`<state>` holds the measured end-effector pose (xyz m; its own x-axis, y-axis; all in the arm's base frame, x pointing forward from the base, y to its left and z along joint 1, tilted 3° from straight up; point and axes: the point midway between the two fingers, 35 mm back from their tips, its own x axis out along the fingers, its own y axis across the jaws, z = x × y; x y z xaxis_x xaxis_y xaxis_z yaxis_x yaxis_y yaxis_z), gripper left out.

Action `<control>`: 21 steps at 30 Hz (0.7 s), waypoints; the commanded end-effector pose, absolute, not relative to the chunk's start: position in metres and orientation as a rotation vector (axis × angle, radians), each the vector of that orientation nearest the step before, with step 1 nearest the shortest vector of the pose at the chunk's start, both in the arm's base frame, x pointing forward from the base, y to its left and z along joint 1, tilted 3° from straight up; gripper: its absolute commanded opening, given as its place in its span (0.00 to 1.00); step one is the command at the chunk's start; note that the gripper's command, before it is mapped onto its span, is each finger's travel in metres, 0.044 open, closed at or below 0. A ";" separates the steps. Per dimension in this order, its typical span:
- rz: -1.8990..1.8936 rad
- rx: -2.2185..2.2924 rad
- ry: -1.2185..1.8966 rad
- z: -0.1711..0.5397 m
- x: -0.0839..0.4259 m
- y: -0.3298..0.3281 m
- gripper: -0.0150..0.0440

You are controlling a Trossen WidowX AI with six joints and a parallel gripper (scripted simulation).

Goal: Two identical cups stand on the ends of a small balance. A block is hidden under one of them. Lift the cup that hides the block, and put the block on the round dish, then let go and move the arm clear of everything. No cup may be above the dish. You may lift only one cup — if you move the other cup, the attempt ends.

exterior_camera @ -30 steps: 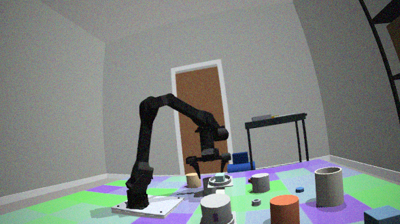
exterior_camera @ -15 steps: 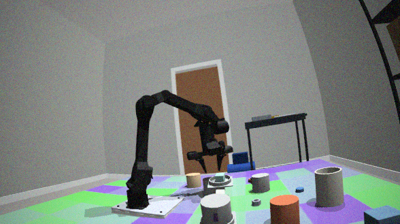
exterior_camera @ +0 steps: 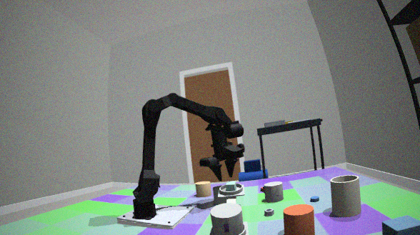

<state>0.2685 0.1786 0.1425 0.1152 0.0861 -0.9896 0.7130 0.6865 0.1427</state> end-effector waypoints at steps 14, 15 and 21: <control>-0.115 0.293 1.424 0.157 0.284 0.156 0.69; -0.091 0.265 1.424 0.158 0.285 0.154 0.69; 0.049 0.097 1.417 0.161 0.289 0.145 0.69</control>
